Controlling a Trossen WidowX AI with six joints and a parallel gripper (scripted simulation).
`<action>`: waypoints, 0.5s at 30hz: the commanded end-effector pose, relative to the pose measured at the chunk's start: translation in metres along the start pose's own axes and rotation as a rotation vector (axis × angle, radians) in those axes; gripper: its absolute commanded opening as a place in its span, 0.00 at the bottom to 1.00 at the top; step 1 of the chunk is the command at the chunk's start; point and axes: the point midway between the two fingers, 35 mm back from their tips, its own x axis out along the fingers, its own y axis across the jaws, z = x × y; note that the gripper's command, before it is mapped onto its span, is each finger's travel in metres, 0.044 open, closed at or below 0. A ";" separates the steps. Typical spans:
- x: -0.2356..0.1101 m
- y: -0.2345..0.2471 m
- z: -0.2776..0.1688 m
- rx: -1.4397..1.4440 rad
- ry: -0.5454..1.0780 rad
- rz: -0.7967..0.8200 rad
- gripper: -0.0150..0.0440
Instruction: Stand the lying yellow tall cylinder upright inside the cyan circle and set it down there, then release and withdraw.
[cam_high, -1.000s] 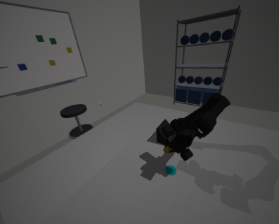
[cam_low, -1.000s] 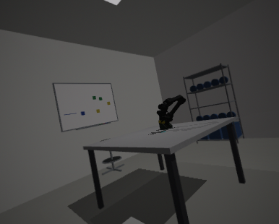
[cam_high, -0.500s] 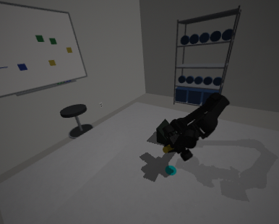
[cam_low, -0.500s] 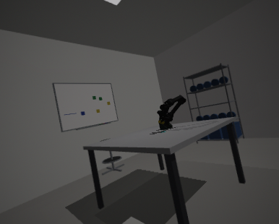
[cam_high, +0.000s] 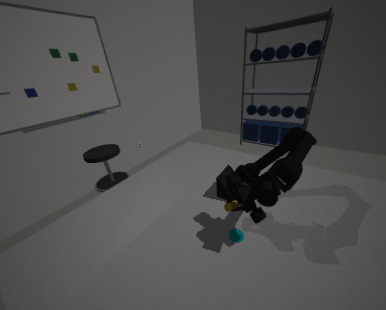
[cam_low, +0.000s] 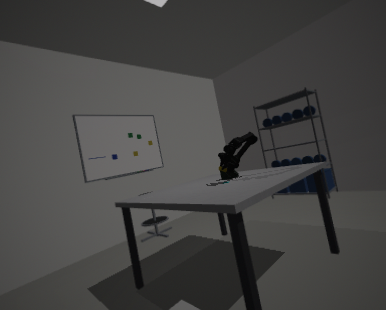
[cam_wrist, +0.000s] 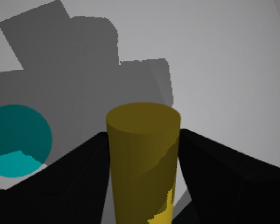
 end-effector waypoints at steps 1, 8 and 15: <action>0.000 -0.001 0.000 0.006 -0.024 -0.010 0.43; 0.000 -0.001 0.000 0.013 -0.067 -0.021 0.43; 0.000 -0.001 0.001 0.021 -0.110 -0.029 0.43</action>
